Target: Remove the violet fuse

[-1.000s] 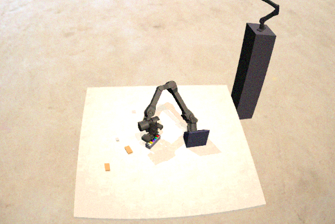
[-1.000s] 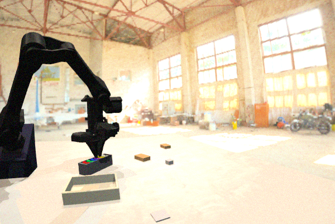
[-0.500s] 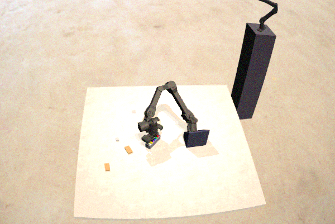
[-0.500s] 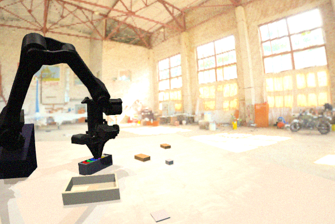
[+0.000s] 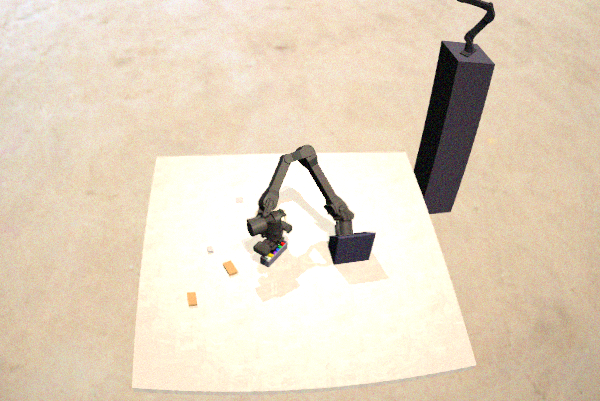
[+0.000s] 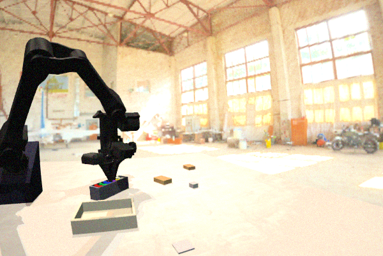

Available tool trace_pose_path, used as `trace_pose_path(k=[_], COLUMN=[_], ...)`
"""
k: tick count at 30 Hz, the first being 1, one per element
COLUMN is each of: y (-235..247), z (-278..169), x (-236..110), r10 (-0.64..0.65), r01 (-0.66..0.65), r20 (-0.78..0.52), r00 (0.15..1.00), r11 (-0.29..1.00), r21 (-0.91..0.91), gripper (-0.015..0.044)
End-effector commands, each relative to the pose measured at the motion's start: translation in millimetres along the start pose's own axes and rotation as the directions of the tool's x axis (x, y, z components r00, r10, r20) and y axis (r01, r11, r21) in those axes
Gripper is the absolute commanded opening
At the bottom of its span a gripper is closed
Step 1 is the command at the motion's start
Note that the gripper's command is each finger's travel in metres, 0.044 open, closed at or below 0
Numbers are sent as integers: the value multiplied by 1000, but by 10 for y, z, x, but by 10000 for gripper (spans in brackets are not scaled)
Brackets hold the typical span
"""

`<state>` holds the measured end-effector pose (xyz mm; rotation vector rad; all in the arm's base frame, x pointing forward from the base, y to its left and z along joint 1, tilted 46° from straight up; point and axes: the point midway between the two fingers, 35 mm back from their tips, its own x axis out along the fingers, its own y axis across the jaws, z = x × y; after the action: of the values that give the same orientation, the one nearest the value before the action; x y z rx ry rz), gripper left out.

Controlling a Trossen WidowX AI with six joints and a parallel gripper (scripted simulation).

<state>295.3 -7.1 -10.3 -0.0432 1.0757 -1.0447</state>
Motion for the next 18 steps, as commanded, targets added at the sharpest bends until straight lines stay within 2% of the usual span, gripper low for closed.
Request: trace_pose_path(k=[1, 18], y=[1, 5], z=[3, 3], x=[-18, -101], r10=[0, 0], r01=[0, 0], r20=[-1, -1], r00=[1000, 1000], r11=[1000, 1000], r21=[4, 2], gripper=[0, 0])
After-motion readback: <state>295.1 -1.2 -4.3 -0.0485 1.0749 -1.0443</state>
